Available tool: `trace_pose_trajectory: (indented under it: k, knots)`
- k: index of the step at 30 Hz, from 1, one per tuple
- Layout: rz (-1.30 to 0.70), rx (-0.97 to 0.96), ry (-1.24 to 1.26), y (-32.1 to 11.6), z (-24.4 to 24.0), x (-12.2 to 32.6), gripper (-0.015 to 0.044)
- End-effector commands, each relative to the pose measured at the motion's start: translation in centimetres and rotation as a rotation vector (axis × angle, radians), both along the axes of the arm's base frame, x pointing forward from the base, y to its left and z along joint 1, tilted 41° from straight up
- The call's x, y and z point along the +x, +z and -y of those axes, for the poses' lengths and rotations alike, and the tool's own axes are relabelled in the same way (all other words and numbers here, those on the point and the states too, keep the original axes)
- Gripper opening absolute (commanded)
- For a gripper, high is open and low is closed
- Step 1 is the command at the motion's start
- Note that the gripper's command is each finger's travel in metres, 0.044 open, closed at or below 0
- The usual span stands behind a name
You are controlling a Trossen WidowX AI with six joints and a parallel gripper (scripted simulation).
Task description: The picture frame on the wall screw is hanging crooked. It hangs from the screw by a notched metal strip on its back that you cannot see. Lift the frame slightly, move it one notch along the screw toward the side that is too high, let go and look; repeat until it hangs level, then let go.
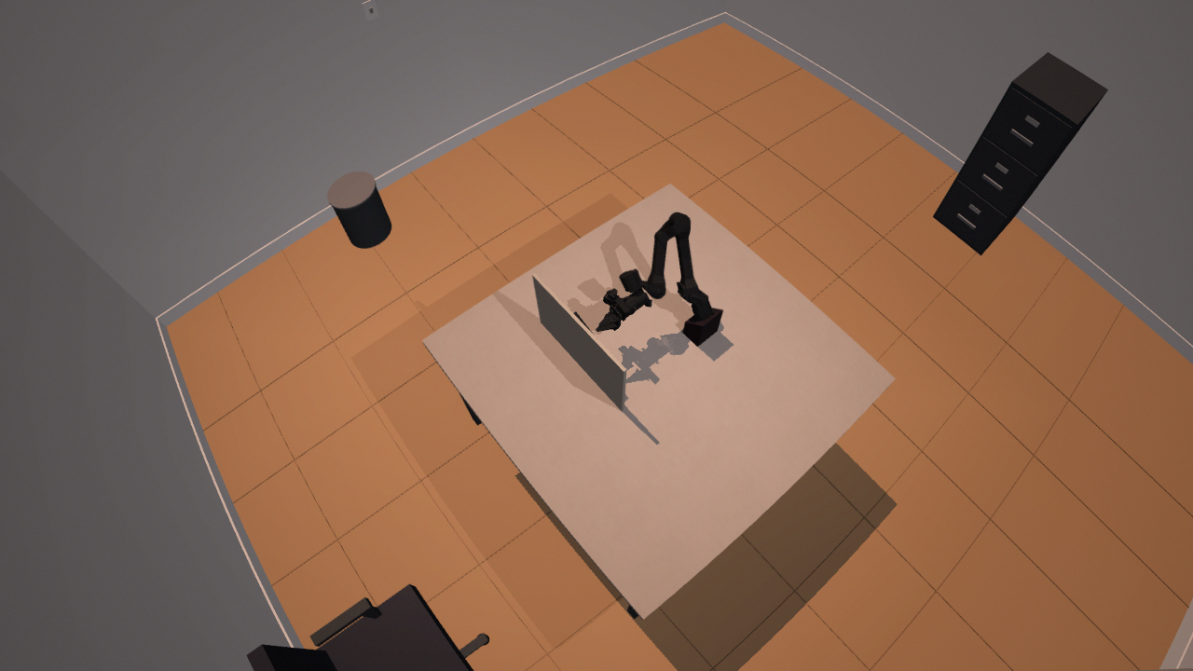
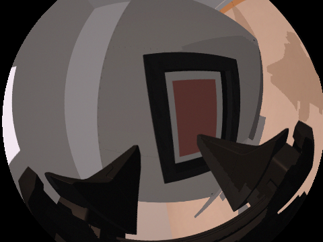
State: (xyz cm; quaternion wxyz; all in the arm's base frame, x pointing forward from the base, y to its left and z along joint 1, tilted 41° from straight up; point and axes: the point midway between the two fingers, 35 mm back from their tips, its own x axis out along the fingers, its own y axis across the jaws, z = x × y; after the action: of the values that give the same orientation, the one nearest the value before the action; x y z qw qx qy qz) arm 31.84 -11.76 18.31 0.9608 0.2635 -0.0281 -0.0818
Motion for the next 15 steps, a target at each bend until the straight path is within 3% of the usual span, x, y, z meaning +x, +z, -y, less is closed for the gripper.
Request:
trace_pose_trajectory:
  k: [1,15]
  knots:
    - [0.01,-0.002,-0.006,0.17,0.09,0.37,0.026]
    - [0.01,-0.002,-0.006,0.22,0.18,0.74,0.026]
